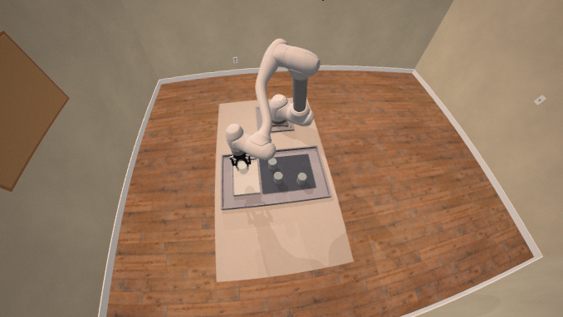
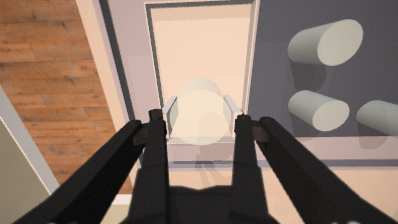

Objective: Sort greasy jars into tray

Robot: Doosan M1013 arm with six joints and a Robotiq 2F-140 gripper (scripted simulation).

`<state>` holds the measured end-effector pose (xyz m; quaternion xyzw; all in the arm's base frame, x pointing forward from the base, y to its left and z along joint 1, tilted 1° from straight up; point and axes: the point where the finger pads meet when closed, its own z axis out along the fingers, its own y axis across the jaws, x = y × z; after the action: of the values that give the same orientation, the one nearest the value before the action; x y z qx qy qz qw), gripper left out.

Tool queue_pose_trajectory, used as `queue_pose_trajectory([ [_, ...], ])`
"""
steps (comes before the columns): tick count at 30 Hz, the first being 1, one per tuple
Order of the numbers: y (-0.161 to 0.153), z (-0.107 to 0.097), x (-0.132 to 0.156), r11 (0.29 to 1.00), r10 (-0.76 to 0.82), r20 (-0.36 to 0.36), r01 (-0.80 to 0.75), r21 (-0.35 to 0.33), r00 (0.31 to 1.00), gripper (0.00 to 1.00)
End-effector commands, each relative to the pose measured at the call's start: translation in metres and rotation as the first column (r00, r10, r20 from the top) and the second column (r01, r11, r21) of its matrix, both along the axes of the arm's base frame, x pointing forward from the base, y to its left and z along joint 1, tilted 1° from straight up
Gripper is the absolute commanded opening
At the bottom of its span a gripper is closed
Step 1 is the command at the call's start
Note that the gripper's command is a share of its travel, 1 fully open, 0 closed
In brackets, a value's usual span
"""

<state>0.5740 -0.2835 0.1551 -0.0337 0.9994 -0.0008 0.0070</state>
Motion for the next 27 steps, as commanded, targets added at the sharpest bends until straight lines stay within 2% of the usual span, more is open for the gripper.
queue_pose_trajectory([
  [1,0.0,-0.016,-0.004,1.0,0.003,-0.005,-0.003,0.006,1.0,0.0],
  [27,0.0,-0.074,-0.004,1.0,0.003,-0.005,-0.003,0.006,1.0,0.0],
])
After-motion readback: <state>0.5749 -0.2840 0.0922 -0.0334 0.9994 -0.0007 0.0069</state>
